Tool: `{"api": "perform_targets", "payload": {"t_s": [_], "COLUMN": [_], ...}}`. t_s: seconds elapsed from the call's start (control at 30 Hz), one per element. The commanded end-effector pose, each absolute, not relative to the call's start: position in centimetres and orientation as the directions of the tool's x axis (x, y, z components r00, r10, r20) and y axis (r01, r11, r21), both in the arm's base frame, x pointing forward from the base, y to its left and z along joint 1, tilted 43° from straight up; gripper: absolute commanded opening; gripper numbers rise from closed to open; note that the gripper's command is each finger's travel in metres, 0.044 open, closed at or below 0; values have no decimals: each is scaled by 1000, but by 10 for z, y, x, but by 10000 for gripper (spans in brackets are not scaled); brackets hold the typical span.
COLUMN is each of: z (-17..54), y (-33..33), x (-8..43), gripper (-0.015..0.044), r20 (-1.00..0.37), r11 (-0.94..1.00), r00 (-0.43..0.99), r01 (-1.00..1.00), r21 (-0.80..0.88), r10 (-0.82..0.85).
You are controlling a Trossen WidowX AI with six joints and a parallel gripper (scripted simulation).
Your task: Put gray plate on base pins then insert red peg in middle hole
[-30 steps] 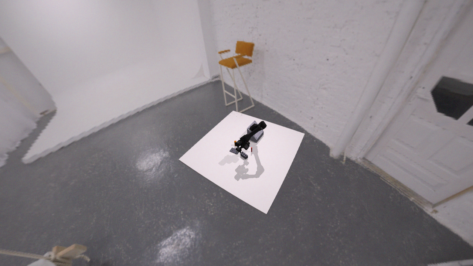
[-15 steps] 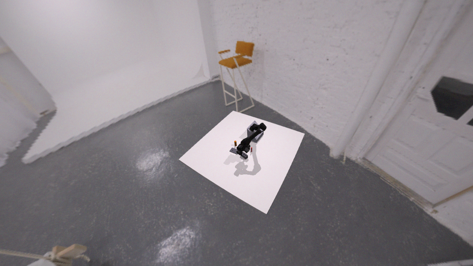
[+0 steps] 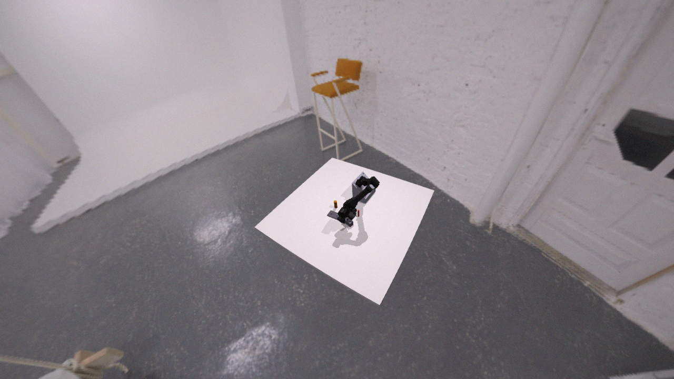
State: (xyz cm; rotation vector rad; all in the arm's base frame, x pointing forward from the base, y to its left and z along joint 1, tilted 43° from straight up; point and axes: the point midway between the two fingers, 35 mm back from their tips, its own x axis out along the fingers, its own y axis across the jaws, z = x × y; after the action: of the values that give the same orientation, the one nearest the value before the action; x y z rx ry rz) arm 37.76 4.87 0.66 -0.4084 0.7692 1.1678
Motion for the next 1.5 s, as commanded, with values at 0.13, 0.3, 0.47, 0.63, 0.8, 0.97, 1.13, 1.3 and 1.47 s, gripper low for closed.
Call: {"api": "perform_targets", "payload": {"t_s": [0.13, 0.3, 0.47, 0.63, 0.8, 0.97, 1.13, 1.3, 1.47], "z": [-4, -10, -16, -17, -17, -17, -17, -12, -3], "y": [58, 64, 70, 71, 71, 71, 71, 65, 54], "x": [378, 379, 380, 380, 380, 380, 380, 380, 379], "gripper": [440, 440, 440, 387, 256, 164, 131, 0, 0], "r20": [-725, -724, -724, -723, -723, -723, -723, -725, -728], "r11": [361, 361, 361, 361, 361, 361, 361, 361, 362], "r00": [176, 177, 177, 177, 177, 177, 177, 177, 176], "r01": [-926, -926, -926, -926, -926, -926, -926, -926, -926], "r21": [106, 106, 107, 107, 107, 107, 107, 106, 105], "r10": [666, 666, 667, 667, 667, 667, 667, 666, 663]}}
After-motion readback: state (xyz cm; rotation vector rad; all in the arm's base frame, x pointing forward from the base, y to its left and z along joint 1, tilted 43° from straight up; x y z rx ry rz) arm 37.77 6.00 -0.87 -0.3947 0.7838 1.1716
